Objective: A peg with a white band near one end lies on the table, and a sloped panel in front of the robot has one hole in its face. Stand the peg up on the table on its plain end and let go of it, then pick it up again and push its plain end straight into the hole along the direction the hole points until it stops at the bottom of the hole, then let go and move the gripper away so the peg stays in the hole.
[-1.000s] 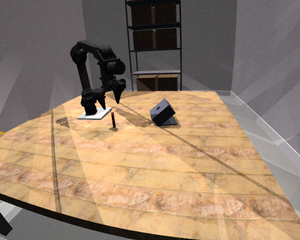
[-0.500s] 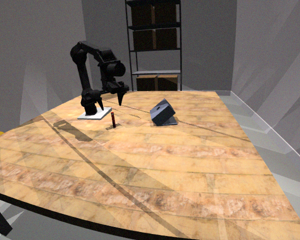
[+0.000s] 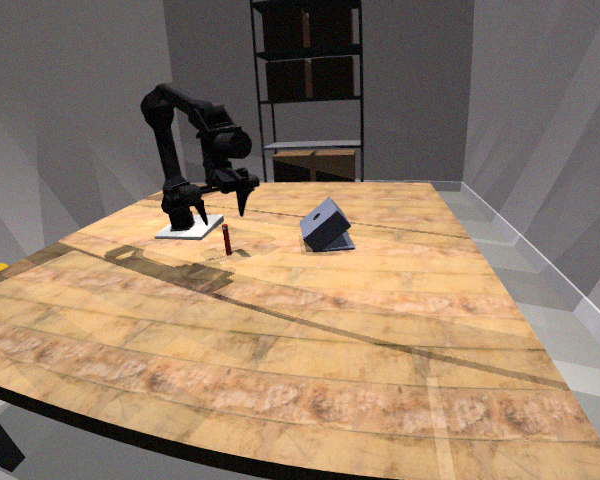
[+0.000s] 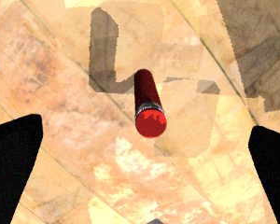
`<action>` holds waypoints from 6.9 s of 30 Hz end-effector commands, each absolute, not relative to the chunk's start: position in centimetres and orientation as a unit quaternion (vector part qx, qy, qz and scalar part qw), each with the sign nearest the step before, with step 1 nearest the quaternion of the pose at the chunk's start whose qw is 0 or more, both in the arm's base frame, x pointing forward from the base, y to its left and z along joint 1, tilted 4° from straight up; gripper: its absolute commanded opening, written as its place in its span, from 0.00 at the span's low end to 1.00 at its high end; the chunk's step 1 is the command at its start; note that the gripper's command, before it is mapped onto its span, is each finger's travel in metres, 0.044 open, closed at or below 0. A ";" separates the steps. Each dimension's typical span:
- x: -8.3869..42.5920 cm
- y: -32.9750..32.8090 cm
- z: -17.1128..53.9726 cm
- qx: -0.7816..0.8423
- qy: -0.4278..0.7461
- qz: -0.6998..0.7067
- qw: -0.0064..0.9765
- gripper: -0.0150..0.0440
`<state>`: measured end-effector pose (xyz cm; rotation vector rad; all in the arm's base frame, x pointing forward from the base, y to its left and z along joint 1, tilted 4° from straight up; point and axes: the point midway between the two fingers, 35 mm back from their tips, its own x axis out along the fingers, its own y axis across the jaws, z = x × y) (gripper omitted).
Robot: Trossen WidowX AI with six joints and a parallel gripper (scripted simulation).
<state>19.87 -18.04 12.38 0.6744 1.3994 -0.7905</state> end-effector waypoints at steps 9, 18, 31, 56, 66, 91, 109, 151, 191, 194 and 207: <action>19.8 -18.2 10.3 0.297 0.617 -0.349 0.640 1.00; 19.8 -18.3 8.8 0.297 0.617 -0.349 0.640 1.00; 19.6 -18.4 7.0 0.297 0.617 -0.349 0.640 1.00; 19.8 -18.4 7.6 0.299 0.613 -0.350 0.642 0.25; 20.0 -18.3 10.7 0.298 0.615 -0.350 0.641 0.25; 21.8 -17.3 15.4 0.312 0.586 -0.340 0.667 0.25; 26.0 -16.1 16.1 0.346 0.511 -0.305 0.725 0.25; 33.7 -13.0 17.1 0.400 0.394 -0.208 0.801 0.25; 37.3 -12.5 13.2 0.400 0.385 -0.195 0.808 0.25; 37.4 -12.5 13.2 0.400 0.385 -0.194 0.809 0.25; 37.3 -12.5 13.5 0.398 0.383 -0.192 0.811 0.25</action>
